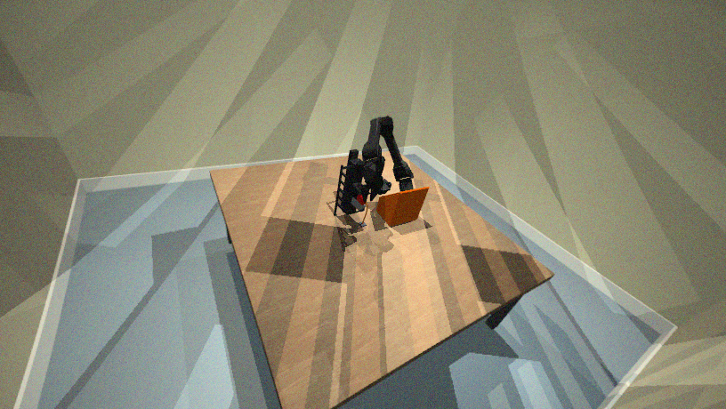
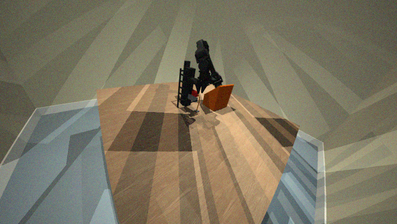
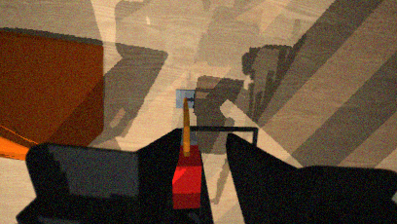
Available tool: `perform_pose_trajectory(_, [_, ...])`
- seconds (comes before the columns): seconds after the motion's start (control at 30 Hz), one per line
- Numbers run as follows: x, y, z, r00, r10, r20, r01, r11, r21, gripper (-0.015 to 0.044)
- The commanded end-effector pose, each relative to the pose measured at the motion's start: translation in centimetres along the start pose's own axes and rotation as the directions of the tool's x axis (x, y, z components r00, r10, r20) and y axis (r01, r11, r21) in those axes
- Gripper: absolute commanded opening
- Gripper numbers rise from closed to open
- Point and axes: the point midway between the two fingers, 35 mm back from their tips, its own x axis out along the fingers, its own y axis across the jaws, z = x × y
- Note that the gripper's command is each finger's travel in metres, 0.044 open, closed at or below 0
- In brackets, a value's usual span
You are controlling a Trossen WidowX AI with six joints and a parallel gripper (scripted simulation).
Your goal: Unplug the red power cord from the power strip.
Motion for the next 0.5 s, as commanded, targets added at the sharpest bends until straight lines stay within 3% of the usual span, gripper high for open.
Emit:
perform_pose_trajectory(0.0, [0.75,1.07,-0.30,0.998,0.065,-0.020,-0.066,0.995,-0.080,0.0160])
perform_pose_trajectory(0.47, [0.74,0.83,-1.01,0.998,0.065,-0.020,-0.066,0.995,-0.080,0.0160])
